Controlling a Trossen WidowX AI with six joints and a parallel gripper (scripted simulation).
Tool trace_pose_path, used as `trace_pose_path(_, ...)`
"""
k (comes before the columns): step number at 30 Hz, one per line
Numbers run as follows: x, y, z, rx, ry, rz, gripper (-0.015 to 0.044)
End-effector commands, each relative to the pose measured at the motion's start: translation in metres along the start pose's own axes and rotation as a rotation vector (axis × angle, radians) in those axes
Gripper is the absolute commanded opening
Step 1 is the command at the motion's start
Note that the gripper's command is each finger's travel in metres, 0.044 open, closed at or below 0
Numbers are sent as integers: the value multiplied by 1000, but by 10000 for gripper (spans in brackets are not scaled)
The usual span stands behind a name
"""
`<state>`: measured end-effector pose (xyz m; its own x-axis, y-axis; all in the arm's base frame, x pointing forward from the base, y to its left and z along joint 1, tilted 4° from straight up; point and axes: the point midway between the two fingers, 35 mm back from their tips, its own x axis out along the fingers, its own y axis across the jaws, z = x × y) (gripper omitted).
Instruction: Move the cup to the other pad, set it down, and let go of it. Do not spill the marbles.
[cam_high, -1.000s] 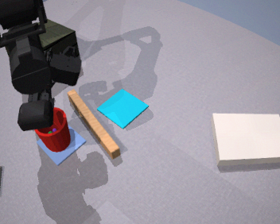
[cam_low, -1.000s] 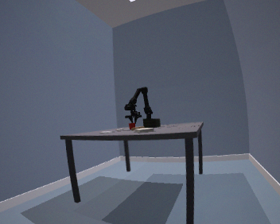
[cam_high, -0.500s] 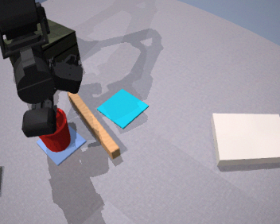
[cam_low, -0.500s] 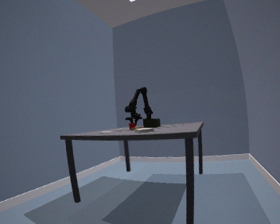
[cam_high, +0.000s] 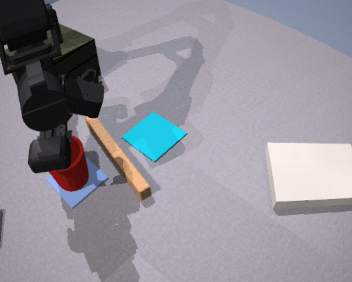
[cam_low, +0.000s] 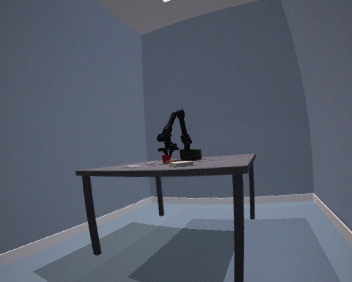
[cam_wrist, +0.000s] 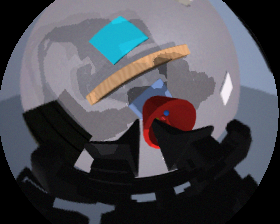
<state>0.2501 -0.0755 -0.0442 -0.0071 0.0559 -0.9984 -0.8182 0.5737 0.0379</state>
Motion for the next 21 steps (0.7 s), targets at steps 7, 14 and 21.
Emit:
trace_pose_path(7,0,0,0,0,0,0,28)
trace_pose_path(14,0,0,0,0,0,0,0)
trace_pose_path(21,-15,-1,0,1,-1,1,0)
